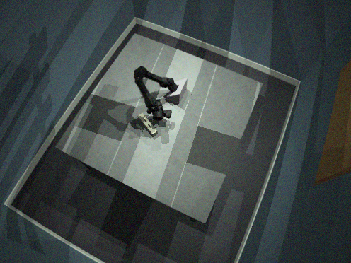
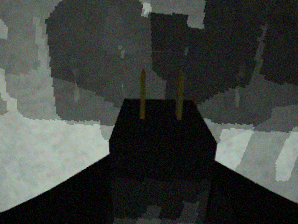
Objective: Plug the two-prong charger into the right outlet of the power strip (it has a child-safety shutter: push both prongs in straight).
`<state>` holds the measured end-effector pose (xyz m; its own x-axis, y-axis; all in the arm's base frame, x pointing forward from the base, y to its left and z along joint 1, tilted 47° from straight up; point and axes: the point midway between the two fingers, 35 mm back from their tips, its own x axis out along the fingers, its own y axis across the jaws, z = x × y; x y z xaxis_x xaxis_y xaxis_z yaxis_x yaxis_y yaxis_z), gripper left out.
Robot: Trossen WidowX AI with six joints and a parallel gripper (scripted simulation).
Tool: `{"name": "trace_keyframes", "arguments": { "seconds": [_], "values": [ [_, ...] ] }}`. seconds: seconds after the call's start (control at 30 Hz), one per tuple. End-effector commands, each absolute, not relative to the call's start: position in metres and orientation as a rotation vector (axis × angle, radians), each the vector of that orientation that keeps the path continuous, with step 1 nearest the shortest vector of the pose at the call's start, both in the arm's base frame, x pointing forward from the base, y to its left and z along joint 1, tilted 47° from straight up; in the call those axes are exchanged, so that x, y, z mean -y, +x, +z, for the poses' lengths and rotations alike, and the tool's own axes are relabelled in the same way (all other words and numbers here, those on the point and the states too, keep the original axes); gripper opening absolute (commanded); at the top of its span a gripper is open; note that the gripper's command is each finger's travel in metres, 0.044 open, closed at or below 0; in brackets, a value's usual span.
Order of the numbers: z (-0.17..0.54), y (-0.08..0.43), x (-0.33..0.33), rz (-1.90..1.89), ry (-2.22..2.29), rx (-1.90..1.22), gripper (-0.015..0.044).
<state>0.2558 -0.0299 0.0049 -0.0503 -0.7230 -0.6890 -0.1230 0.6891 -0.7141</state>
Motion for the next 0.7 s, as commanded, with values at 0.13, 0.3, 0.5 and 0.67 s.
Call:
{"name": "trace_keyframes", "arguments": {
  "seconds": [0.13,0.3,0.5,0.67],
  "values": [
    [0.009,0.251,0.038,-0.675,-0.589,-1.506,0.0],
    [0.01,0.249,0.043,-0.742,-0.512,-1.468,0.0],
    [0.012,0.245,0.049,-0.819,-0.419,-1.418,0.0],
    [0.013,0.242,0.054,-0.883,-0.341,-1.375,0.0]
  ]
}}
